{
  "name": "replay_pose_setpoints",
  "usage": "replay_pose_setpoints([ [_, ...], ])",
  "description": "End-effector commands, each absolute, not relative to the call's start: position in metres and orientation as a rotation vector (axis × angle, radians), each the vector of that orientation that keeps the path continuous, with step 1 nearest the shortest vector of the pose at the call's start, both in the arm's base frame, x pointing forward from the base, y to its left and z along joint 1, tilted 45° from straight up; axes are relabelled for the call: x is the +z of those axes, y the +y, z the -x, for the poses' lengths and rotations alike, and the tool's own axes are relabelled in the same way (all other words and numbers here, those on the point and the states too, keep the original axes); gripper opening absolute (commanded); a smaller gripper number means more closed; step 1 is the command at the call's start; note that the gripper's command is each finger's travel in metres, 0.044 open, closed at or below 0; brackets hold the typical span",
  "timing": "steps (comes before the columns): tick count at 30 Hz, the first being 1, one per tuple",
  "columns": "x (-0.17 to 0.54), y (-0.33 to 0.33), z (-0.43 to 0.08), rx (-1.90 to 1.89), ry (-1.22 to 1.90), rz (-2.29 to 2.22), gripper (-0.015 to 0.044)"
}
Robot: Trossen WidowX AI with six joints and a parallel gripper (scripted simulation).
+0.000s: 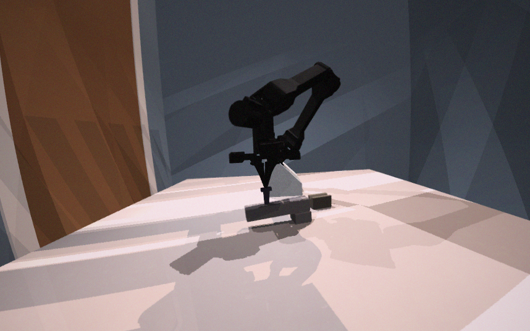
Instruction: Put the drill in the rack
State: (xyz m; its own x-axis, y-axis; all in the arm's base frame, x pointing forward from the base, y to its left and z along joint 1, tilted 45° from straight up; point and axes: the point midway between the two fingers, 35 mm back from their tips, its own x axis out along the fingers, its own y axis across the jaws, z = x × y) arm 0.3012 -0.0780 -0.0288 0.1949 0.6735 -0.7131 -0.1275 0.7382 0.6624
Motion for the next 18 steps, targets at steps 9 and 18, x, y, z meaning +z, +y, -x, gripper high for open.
replay_pose_setpoints([
  [9,0.004,-0.112,-0.296,0.632,1.296,-0.522,0.021],
  [18,0.022,-0.055,-0.307,0.894,1.095,-0.099,0.044],
])
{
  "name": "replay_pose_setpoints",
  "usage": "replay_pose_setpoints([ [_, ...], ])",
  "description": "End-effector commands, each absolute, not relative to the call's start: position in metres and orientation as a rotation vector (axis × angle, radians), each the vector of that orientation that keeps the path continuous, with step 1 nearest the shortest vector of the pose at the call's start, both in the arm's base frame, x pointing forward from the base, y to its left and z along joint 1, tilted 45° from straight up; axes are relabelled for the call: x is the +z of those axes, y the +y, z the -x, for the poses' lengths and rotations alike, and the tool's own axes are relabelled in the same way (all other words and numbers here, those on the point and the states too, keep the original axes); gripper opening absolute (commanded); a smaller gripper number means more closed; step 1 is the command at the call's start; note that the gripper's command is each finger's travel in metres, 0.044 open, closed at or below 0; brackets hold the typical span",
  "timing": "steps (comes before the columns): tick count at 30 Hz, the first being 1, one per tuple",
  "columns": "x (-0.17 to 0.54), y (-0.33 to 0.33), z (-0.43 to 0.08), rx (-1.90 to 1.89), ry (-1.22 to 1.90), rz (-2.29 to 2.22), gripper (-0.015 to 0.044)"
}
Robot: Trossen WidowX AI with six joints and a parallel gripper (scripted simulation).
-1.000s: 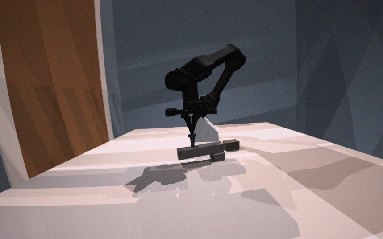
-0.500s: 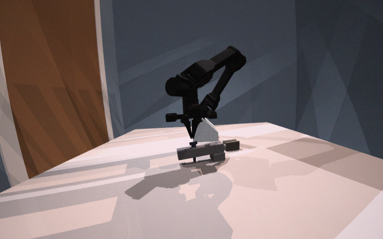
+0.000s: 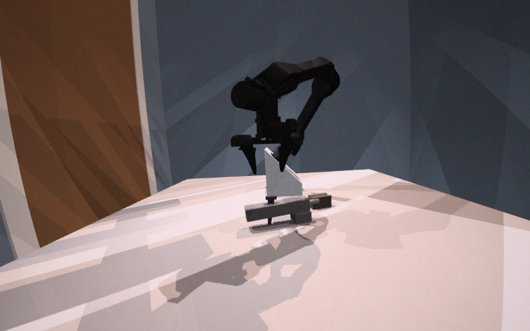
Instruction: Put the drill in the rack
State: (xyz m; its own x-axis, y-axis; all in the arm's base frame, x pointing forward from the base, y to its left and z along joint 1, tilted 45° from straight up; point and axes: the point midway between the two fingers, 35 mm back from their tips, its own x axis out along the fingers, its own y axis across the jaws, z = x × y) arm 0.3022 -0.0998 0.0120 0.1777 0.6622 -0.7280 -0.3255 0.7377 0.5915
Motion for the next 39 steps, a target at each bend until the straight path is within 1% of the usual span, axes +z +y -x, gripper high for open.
replay_pose_setpoints([
  [1,0.027,-0.038,-0.308,0.969,1.03,0.021,0.044],
  [6,0.048,0.044,-0.295,1.298,0.631,0.584,0.044],
  [9,0.054,0.07,-0.285,1.388,0.471,0.757,0.044],
  [27,0.053,0.071,-0.285,1.389,0.469,0.76,0.044],
  [39,0.038,0.079,-0.289,1.39,0.469,0.76,0.044],
])
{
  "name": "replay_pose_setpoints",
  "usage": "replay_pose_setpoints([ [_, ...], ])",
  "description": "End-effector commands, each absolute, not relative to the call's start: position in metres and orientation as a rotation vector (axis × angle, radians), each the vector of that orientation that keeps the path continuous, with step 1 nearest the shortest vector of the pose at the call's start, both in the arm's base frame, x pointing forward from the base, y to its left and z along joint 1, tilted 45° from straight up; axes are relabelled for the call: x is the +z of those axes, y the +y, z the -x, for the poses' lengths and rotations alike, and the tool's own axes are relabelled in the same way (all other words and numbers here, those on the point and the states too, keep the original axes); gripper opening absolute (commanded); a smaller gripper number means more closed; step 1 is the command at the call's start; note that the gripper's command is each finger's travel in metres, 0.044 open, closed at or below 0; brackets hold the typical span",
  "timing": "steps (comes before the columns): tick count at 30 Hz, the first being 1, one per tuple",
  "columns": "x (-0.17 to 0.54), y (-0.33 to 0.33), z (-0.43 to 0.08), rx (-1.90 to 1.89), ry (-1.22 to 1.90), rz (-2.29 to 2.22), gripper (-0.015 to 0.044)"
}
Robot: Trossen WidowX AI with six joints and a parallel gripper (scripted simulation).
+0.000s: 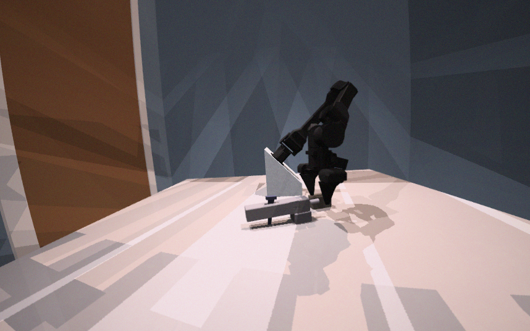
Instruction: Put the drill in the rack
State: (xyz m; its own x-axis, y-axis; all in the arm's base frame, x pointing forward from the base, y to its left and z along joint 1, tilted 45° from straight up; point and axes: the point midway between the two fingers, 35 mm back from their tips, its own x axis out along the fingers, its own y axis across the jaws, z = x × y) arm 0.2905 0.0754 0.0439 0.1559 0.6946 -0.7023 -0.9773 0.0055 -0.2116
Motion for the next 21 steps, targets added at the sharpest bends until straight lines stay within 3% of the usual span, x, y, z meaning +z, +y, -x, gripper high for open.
replay_pose_setpoints([
  [1,0.036,0.079,-0.289,1.39,0.469,0.76,0.044],
  [21,0.009,0.096,-0.293,1.39,0.468,0.759,0.044],
])
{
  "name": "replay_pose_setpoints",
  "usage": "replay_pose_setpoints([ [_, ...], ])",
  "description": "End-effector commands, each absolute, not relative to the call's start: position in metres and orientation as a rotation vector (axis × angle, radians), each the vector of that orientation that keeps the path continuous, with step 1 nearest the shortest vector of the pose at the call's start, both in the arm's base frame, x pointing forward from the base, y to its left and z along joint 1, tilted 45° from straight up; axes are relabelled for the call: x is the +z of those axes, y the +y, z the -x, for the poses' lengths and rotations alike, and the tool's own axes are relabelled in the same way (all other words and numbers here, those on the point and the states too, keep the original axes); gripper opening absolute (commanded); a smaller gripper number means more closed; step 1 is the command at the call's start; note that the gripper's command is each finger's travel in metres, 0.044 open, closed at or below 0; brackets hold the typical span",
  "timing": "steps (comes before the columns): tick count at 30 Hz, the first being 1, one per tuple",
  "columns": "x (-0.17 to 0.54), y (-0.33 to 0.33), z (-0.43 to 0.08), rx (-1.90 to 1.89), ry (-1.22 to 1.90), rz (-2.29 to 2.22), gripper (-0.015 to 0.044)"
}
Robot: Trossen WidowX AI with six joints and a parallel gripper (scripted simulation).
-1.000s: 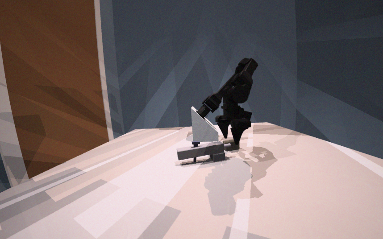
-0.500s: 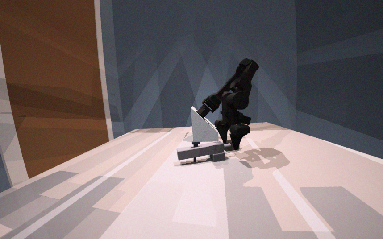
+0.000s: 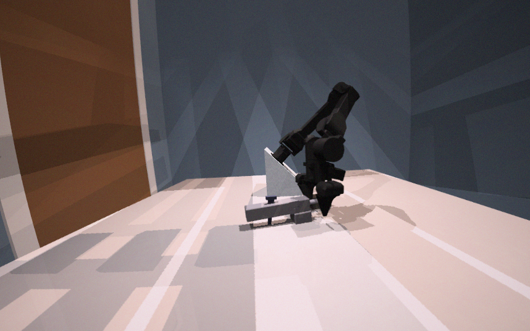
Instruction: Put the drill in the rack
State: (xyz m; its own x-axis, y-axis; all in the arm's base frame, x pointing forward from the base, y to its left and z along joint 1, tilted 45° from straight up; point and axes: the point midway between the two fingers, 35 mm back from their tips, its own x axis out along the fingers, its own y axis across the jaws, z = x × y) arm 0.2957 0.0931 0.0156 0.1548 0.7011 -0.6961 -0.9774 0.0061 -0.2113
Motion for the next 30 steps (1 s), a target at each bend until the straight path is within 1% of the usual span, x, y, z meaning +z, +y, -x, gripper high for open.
replay_pose_setpoints([
  [1,0.0087,0.0959,-0.2934,1.39,0.467,0.758,0.044],
  [4,0.0085,0.0961,-0.2935,1.39,0.467,0.758,0.044],
  [19,0.0118,0.0954,-0.2952,1.389,0.457,0.761,0.0046],
  [26,0.0118,0.0954,-0.2952,1.389,0.457,0.761,0.0],
  [30,0.0134,0.0973,-0.2941,1.389,0.464,0.759,0.0],
])
